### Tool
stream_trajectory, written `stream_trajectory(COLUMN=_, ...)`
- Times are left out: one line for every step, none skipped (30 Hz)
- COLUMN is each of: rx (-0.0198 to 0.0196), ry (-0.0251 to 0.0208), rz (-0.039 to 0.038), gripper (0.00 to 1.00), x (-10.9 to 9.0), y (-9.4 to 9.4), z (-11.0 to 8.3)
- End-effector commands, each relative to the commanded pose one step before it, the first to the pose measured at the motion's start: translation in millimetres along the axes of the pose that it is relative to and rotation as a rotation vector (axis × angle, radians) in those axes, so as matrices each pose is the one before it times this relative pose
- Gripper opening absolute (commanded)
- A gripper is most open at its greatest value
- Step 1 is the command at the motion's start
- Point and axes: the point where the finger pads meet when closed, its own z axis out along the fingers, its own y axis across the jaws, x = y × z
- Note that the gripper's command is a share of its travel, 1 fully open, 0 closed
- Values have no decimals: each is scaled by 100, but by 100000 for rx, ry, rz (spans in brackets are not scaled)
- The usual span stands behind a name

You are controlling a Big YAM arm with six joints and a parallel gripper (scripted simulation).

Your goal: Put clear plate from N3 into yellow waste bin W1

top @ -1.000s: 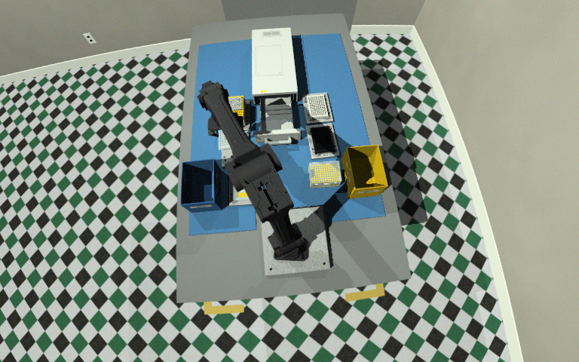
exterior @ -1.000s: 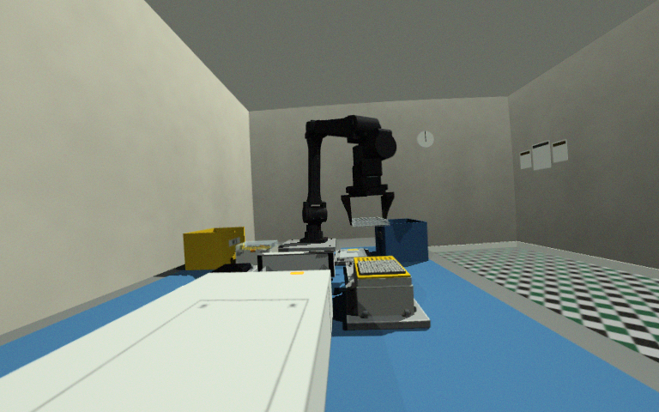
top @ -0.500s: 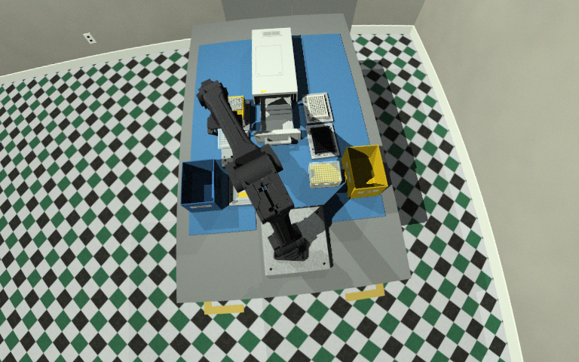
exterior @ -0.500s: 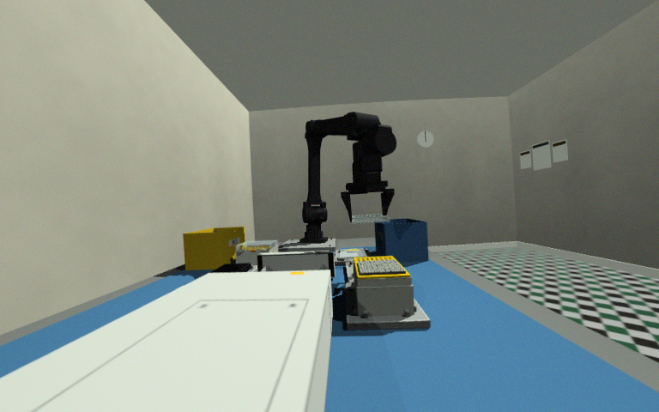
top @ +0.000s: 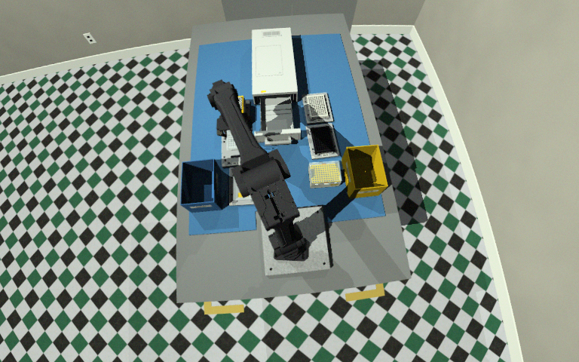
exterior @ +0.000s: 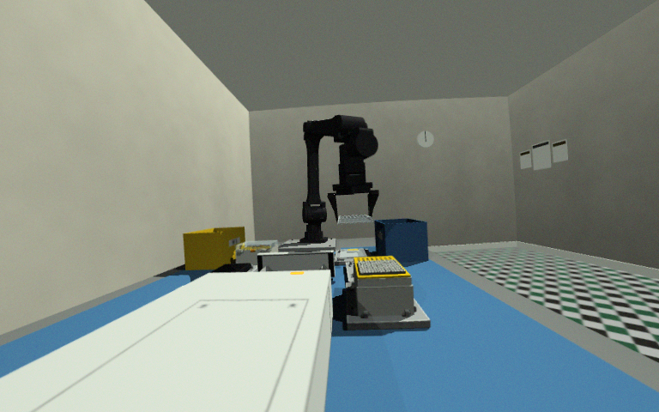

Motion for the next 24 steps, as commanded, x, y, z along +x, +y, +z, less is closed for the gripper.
stream_trajectory(rx=-1158, ry=-4170, rz=-1211, gripper=0, x=-352, y=-736, z=-1219)
stream_trajectory(rx=22, ry=2, rz=0, gripper=0, x=92, y=-252, z=1)
stream_trajectory(rx=22, ry=2, rz=0, gripper=0, x=92, y=-252, z=1)
stream_trajectory(rx=35, ry=42, rz=1, gripper=0, x=102, y=-255, z=1)
stream_trajectory(rx=16, ry=-18, rz=-1, gripper=0, x=87, y=-251, z=1)
stream_trajectory(rx=17, ry=-19, rz=-1, gripper=0, x=87, y=-251, z=1)
stream_trajectory(rx=23, ry=2, rz=0, gripper=0, x=92, y=-252, z=1)
stream_trajectory(rx=23, ry=2, rz=0, gripper=0, x=92, y=-252, z=1)
stream_trajectory(rx=23, ry=2, rz=0, gripper=0, x=92, y=-252, z=1)
stream_trajectory(rx=23, ry=2, rz=0, gripper=0, x=92, y=-252, z=1)
stream_trajectory(rx=24, ry=2, rz=0, gripper=0, x=92, y=-252, z=1)
stream_trajectory(rx=24, ry=2, rz=0, gripper=0, x=92, y=-252, z=1)
stream_trajectory(rx=24, ry=2, rz=0, gripper=0, x=92, y=-252, z=1)
stream_trajectory(rx=0, ry=0, rz=0, gripper=0, x=0, y=0, z=0)
stream_trajectory(rx=0, ry=0, rz=0, gripper=0, x=0, y=0, z=0)
stream_trajectory(rx=-38, ry=-49, rz=-2, gripper=0, x=70, y=-238, z=-22)
stream_trajectory(rx=34, ry=67, rz=1, gripper=0, x=117, y=-258, z=24)
stream_trajectory(rx=24, ry=2, rz=0, gripper=0, x=92, y=-252, z=1)
stream_trajectory(rx=40, ry=64, rz=1, gripper=0, x=108, y=-256, z=1)
stream_trajectory(rx=69, ry=186, rz=4, gripper=0, x=138, y=-263, z=1)
stream_trajectory(rx=9, ry=-61, rz=-2, gripper=0, x=77, y=-249, z=2)
stream_trajectory(rx=-19, ry=-182, rz=-5, gripper=0, x=47, y=-242, z=1)
stream_trajectory(rx=25, ry=2, rz=0, gripper=0, x=92, y=-253, z=1)
stream_trajectory(rx=25, ry=2, rz=0, gripper=0, x=92, y=-253, z=1)
